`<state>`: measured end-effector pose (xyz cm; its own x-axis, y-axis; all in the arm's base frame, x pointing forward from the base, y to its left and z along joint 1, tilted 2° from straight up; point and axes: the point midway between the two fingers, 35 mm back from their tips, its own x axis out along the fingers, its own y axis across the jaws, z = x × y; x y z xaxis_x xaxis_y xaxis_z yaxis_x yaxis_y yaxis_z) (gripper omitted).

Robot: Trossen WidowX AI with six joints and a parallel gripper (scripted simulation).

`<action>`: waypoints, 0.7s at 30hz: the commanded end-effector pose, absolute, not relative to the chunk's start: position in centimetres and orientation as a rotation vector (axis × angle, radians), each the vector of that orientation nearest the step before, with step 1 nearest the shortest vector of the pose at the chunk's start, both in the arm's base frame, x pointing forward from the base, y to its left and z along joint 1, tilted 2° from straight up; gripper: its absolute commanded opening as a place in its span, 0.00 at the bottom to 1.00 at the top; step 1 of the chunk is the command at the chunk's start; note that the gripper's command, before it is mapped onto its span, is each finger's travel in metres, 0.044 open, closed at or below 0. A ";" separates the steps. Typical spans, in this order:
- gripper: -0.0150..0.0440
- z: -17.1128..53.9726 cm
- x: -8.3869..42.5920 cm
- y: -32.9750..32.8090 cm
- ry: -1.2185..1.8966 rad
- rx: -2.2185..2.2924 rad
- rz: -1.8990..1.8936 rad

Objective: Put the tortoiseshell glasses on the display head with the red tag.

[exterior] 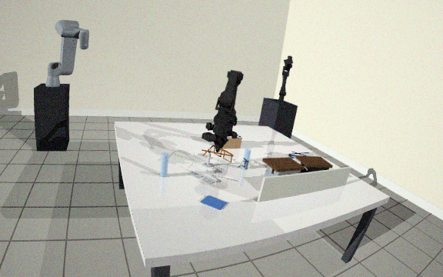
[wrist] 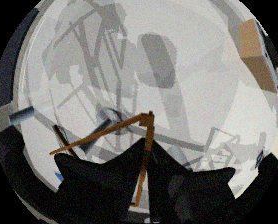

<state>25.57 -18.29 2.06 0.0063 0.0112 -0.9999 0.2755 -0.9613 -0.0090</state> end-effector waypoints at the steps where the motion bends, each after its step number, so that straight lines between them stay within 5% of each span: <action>1: 0.25 2.1 25.8 -18.2 0.295 2.084 -2.068; 21: 0.25 2.1 26.9 -17.1 0.296 2.086 -2.067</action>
